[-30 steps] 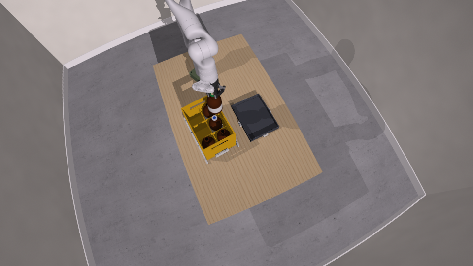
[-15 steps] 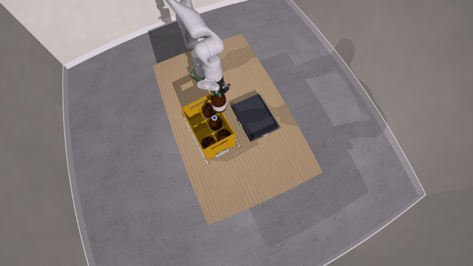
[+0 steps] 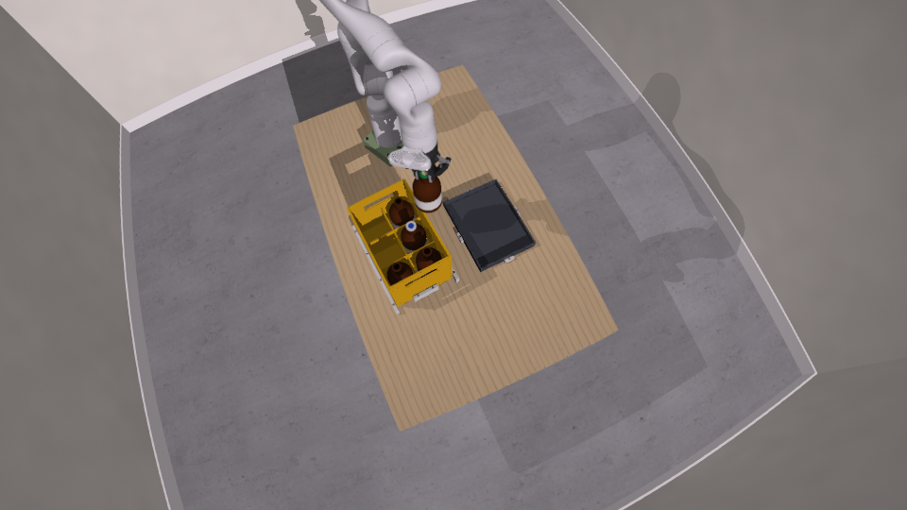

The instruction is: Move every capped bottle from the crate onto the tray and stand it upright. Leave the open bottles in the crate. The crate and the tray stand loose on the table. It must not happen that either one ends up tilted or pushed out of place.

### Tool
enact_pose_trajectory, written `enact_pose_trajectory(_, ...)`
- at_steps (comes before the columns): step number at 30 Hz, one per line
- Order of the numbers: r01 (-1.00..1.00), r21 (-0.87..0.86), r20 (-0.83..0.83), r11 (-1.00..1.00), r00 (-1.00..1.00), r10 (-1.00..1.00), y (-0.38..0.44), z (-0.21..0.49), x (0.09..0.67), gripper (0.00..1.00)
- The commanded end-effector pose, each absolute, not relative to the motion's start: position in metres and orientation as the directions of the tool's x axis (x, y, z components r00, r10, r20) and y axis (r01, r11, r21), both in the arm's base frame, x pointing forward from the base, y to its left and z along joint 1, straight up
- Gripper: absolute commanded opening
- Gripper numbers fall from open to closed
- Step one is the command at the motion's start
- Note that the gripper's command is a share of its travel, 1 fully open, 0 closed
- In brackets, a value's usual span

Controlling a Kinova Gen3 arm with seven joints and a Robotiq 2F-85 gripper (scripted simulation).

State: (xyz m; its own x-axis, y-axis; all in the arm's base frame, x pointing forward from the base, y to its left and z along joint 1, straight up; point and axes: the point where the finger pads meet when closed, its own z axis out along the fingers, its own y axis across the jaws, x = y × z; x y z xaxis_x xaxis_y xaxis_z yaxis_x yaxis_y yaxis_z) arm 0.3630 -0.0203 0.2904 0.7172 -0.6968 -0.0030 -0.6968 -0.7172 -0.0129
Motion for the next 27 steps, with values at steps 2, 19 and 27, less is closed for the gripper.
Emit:
enact_pose_trajectory(2,-0.690,-0.010,0.003,-0.724,0.724,-0.690,-0.009,0.291,0.364,0.00)
enact_pose_trajectory(19,-0.690,-0.010,0.004,-0.724,0.724,-0.690,0.017,0.291,0.366,0.00)
enact_pose_trajectory(27,-0.688,-0.009,0.005,-0.726,0.726,-0.688,0.029,0.290,0.367,0.00)
